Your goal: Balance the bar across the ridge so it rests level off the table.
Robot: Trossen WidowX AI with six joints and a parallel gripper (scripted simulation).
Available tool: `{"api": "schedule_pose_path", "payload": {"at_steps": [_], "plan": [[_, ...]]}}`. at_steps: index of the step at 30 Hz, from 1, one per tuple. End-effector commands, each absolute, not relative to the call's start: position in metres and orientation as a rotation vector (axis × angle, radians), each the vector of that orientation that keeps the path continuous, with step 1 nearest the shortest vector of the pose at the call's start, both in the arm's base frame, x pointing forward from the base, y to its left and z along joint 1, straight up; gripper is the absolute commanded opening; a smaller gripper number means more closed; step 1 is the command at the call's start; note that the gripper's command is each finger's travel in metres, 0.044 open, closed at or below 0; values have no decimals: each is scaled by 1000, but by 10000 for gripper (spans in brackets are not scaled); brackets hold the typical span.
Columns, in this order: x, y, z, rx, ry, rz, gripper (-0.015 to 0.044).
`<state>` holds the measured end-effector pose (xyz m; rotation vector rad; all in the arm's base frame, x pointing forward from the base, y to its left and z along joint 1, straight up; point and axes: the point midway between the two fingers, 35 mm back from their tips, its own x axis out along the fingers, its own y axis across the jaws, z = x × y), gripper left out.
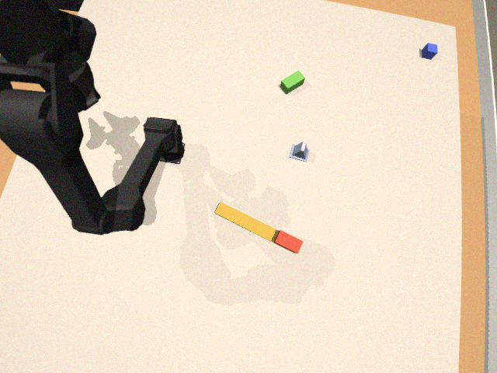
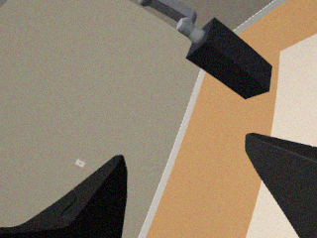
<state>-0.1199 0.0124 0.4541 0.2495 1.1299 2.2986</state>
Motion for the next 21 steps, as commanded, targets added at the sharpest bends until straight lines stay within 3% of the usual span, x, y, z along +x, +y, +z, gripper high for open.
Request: {"api": "schedule_pose_path", "payload": {"at_steps": [1,21], "plan": [[-116,39,450,255,1104,2198,315],[-66,134,433,269,1006,1784,315]]}}
